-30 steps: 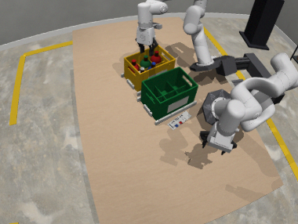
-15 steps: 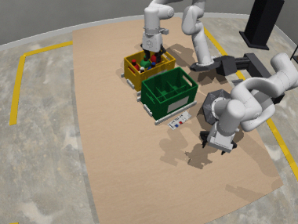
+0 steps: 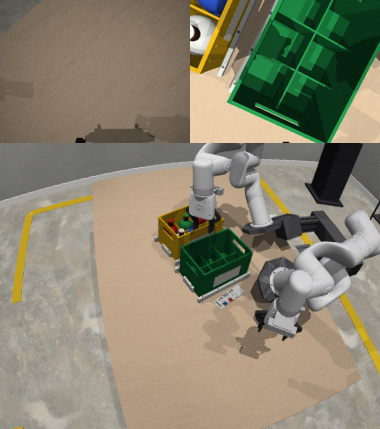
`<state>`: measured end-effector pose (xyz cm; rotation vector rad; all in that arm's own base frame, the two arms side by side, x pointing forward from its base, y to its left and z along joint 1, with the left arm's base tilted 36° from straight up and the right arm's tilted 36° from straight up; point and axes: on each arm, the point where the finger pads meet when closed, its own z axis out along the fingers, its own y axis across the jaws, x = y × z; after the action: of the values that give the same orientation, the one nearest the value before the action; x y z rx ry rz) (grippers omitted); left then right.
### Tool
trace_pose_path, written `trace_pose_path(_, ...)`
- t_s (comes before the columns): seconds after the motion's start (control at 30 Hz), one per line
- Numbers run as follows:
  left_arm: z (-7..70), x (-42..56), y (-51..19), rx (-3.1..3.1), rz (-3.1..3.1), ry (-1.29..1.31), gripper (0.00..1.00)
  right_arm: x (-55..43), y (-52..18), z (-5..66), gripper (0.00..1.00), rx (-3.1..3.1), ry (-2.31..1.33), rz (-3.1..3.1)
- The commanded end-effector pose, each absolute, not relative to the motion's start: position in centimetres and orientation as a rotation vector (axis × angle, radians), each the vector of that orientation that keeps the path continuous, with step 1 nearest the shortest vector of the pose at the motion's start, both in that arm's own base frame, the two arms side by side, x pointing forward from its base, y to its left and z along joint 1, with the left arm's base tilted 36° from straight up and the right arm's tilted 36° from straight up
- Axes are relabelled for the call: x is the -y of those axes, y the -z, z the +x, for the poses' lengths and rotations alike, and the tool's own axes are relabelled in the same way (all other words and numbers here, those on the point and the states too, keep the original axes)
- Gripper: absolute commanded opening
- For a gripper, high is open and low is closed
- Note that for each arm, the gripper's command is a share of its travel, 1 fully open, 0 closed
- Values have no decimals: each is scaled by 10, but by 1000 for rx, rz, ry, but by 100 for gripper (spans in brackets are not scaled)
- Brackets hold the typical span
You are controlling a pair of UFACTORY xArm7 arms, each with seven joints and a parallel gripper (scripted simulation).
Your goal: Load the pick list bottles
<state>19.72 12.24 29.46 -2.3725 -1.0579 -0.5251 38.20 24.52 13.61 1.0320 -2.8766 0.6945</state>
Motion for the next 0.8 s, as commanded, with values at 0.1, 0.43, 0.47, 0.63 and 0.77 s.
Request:
trace_pose_path(0.1,198,-122,-296,1057,-2372,529,100,-269,-123,382,65,2844,-714,1067)
trace_pose_path(0.43,198,-122,-296,1057,-2372,529,100,-312,-97,378,65,2782,-747,1134)
trace_pose_path(0.47,198,-122,-296,1057,-2372,529,100,-316,-95,378,65,2776,-750,1140)
trace_pose_path(0.63,198,-122,-296,1057,-2372,529,100,-329,-87,376,65,2757,-760,1160)
trace_pose_path(0.77,198,-122,-296,1057,-2372,529,100,-346,-77,375,65,2732,-772,1186)
